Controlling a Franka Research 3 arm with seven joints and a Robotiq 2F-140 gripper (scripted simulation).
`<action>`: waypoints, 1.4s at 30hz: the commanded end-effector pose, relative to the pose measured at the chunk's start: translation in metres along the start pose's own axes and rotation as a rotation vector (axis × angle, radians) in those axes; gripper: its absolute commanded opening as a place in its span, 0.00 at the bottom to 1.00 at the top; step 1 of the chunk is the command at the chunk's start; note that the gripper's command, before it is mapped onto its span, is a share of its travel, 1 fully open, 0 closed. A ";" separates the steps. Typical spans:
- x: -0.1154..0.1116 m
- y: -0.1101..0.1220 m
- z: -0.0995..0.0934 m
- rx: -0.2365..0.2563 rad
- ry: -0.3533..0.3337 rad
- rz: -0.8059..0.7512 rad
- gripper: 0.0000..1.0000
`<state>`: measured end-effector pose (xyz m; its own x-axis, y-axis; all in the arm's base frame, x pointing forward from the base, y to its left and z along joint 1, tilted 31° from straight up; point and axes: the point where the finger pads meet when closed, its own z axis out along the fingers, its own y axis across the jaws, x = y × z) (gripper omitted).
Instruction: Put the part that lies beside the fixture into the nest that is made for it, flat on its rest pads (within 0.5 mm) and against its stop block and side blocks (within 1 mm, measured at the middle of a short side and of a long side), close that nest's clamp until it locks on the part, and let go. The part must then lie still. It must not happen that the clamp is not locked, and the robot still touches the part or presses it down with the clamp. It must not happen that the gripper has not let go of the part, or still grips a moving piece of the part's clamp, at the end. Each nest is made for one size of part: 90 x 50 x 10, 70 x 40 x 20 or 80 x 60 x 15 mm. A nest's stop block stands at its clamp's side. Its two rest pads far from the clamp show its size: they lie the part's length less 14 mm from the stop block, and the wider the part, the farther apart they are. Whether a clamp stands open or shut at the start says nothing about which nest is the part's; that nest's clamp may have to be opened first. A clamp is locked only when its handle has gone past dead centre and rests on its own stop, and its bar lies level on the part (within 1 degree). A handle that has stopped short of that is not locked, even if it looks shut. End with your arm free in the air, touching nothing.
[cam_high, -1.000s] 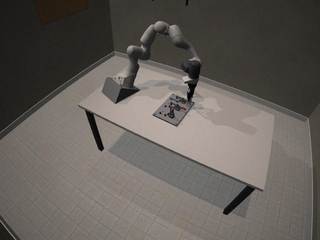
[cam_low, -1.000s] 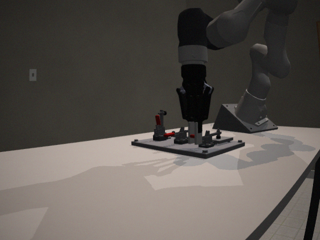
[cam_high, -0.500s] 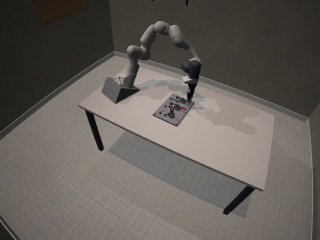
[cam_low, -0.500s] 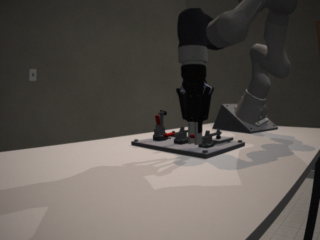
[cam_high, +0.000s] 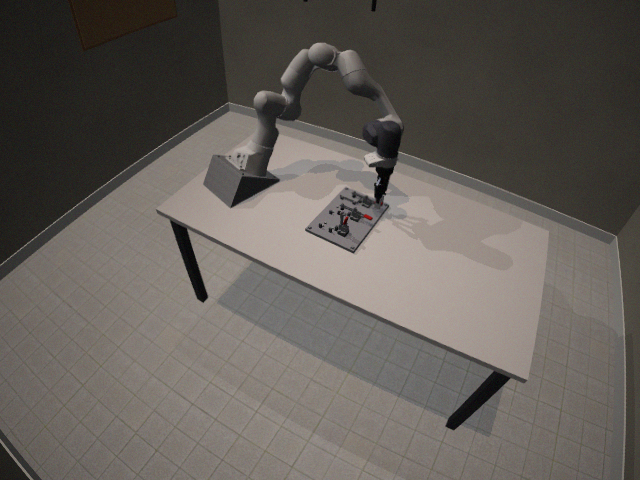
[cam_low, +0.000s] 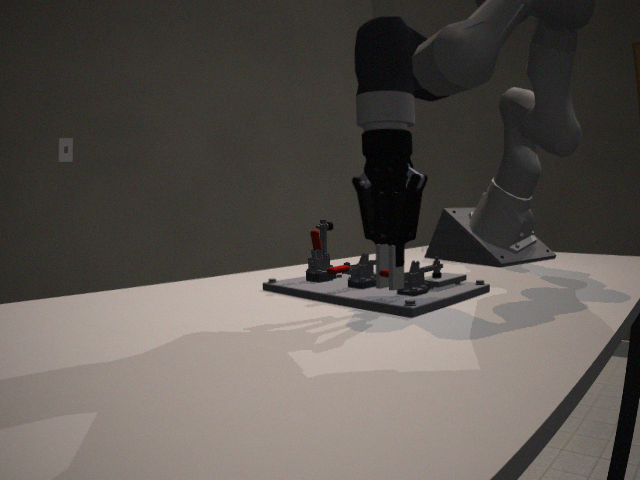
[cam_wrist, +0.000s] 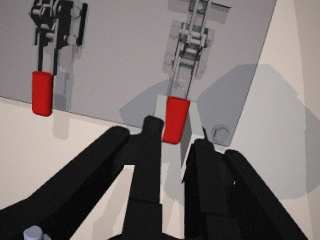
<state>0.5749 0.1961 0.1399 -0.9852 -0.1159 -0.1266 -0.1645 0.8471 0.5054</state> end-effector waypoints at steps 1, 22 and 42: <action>0.000 0.001 0.005 0.002 0.003 0.000 0.00; -0.002 0.001 0.010 0.002 0.003 0.000 0.00; -0.002 0.001 0.010 0.002 0.003 0.000 0.00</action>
<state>0.5771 0.1989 0.1360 -0.9852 -0.1164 -0.1255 -0.1644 0.8470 0.5056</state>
